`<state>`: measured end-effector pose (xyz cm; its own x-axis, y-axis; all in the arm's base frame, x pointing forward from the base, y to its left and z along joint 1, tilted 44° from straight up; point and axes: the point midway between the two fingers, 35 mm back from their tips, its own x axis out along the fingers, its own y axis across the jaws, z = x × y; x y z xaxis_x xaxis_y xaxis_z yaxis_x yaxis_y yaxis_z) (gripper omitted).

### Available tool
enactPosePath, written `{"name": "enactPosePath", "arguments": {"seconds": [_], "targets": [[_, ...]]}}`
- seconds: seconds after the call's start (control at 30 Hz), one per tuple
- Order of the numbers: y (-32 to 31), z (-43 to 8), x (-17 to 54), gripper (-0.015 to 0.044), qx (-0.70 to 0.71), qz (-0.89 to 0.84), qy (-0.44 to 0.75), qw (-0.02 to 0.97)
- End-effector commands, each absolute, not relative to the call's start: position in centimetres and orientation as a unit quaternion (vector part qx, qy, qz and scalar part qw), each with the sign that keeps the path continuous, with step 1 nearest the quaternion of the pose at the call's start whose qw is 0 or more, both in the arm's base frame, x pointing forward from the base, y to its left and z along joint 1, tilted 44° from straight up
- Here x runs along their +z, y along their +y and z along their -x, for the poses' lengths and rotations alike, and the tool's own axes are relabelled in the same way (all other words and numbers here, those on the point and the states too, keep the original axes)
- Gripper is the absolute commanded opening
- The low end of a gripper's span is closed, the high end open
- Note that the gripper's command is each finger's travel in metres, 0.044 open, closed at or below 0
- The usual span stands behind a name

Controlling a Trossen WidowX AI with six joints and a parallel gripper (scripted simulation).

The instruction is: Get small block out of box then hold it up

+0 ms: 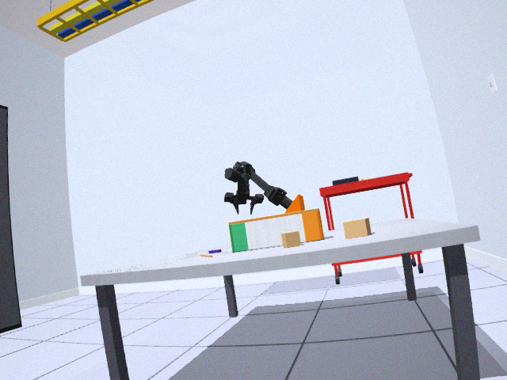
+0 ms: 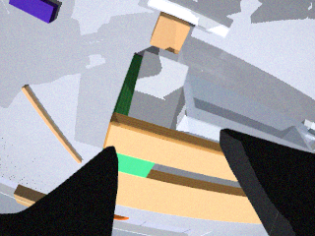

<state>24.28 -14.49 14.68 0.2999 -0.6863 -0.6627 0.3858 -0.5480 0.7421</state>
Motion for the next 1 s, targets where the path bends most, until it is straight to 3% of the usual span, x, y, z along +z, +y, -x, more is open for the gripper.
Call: {"name": "enactPosePath", "arguments": {"seconds": [0.0,0.33,0.63,0.97], "targets": [[-14.6,-23.8,15.1,0.0285,-0.517,-0.767,-0.233,0.301],[-14.7,-23.9,14.9,0.0285,-0.517,-0.767,-0.233,0.301],[-21.4,-22.9,8.9,0.0285,-0.516,-0.766,-0.234,0.303],[-22.2,-23.0,8.1,0.0285,-0.517,-0.765,-0.234,0.303]]}}
